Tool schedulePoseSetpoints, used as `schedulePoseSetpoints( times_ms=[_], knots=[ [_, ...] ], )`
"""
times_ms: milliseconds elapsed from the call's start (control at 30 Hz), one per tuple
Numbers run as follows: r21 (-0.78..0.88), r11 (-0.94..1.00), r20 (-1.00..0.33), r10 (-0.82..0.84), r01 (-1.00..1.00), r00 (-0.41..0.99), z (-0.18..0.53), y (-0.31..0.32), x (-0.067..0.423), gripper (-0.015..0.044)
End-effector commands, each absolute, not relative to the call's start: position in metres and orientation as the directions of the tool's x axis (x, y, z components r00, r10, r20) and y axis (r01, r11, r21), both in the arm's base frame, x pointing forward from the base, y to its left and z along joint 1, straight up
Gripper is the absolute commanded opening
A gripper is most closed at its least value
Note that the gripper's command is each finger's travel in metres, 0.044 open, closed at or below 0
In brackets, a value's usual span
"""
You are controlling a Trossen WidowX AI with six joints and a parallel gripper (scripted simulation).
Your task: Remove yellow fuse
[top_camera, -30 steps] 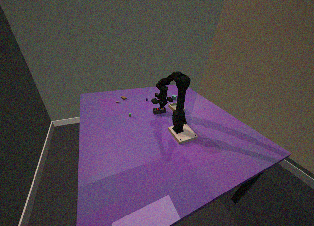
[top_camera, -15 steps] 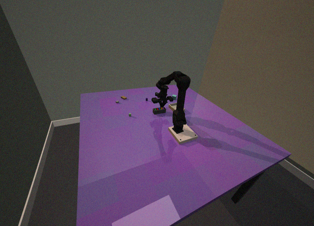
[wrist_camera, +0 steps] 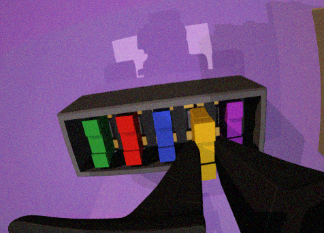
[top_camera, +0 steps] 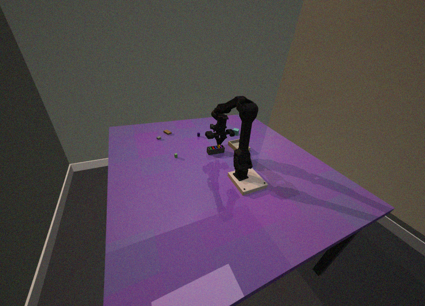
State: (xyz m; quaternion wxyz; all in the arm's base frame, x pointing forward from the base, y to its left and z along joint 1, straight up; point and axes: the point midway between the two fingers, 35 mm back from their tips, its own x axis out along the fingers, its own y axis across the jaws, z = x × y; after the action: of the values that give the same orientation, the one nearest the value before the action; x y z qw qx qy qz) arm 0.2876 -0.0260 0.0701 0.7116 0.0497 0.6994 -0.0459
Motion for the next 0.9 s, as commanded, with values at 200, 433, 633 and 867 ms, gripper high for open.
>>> schedulePoseSetpoints(
  times_ms=[200, 433, 633, 867],
  knots=[
    [0.003, 0.991, -1.0, 0.0, 0.132, 0.025, 0.078, -0.027, 0.288, 0.0],
    [0.002, 0.991, -1.0, -0.001, 0.132, 0.024, 0.081, -0.027, 0.288, 0.0],
    [0.002, 0.991, -1.0, -0.001, 0.132, 0.024, 0.084, -0.027, 0.288, 0.0],
    [0.001, 0.991, -1.0, -0.002, 0.131, 0.024, 0.087, -0.027, 0.288, 0.0]
  ],
)
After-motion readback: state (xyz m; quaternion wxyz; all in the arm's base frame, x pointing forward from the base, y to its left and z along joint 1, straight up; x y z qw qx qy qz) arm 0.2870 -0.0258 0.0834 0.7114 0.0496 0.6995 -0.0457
